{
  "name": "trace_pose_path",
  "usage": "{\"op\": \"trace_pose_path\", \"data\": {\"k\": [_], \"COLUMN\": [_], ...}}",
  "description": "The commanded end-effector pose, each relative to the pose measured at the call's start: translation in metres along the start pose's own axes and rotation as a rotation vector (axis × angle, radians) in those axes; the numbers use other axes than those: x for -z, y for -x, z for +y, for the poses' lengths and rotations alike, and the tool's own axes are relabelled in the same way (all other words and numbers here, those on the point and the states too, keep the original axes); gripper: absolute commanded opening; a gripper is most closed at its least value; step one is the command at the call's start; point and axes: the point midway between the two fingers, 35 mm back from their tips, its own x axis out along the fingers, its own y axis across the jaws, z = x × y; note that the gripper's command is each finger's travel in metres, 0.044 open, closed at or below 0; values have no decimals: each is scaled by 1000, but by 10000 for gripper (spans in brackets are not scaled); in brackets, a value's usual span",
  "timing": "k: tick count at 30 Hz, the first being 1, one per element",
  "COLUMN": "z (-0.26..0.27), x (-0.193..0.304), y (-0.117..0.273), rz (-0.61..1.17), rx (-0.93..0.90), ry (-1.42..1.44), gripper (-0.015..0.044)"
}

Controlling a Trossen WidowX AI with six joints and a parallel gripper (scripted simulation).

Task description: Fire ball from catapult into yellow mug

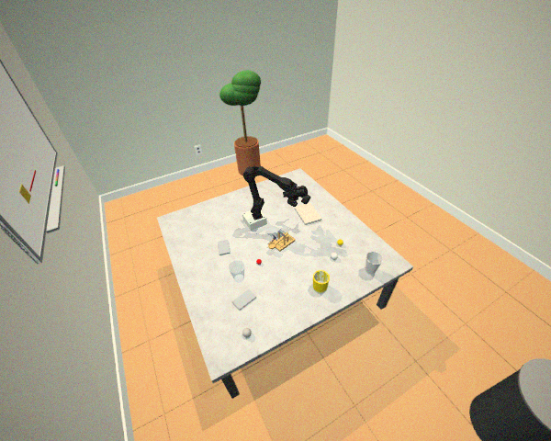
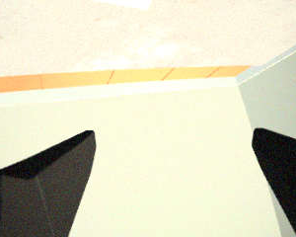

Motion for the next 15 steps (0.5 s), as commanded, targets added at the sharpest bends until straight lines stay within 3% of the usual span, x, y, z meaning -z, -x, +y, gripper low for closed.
{"op": "trace_pose_path", "data": {"k": [1, 15], "z": [0, 28], "x": [0, -23], "y": [0, 15], "rz": [-1, -139], "rx": [-1, -82], "ry": [5, 427], "gripper": [426, 440]}}
